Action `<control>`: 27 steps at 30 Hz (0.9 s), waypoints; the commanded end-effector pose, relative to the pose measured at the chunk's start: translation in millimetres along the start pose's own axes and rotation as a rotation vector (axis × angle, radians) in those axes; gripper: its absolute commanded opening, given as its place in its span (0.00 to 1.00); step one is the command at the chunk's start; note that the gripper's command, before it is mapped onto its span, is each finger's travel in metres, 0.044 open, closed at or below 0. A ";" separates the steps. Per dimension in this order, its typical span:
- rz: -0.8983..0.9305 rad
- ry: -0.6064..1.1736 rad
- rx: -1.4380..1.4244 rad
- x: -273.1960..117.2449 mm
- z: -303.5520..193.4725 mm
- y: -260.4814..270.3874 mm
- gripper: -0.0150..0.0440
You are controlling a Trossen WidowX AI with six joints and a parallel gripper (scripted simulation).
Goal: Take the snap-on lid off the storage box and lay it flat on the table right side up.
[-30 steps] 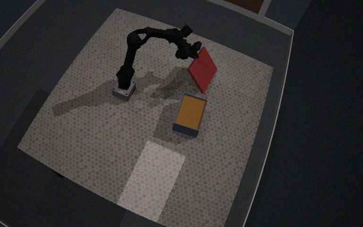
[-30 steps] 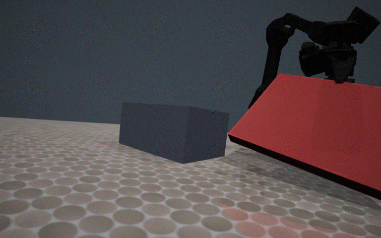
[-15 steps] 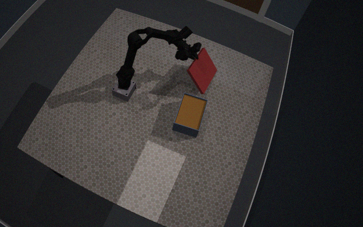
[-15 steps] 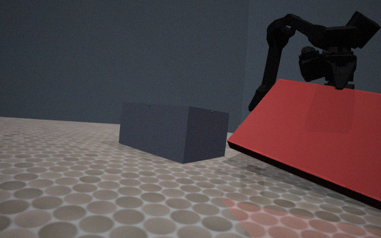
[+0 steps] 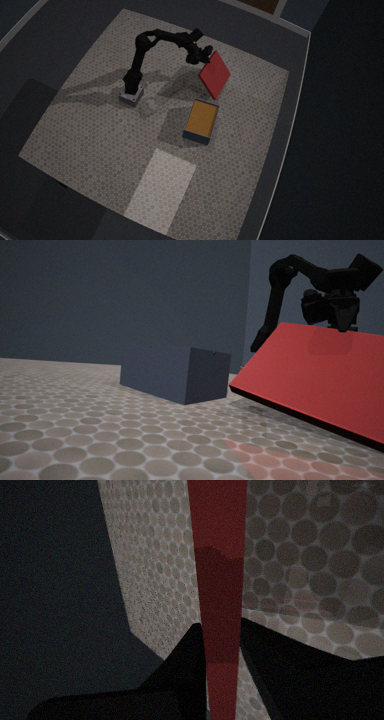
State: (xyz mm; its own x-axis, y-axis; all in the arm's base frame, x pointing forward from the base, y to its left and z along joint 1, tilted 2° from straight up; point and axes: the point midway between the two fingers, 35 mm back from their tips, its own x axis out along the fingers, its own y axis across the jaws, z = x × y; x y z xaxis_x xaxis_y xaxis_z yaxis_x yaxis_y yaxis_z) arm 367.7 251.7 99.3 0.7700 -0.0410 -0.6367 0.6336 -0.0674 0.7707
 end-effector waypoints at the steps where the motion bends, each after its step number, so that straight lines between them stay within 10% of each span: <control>1: -0.012 -0.012 -0.011 6.4 2.2 -9.7 0.25; 27: -0.012 -0.012 -0.011 19.6 2.7 -26.0 0.25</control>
State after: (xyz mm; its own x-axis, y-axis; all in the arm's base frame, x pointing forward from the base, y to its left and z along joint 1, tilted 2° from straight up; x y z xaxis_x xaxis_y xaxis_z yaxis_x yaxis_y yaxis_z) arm 369.8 252.9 88.5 0.7856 -0.0358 -0.6177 0.6134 -0.0861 0.7851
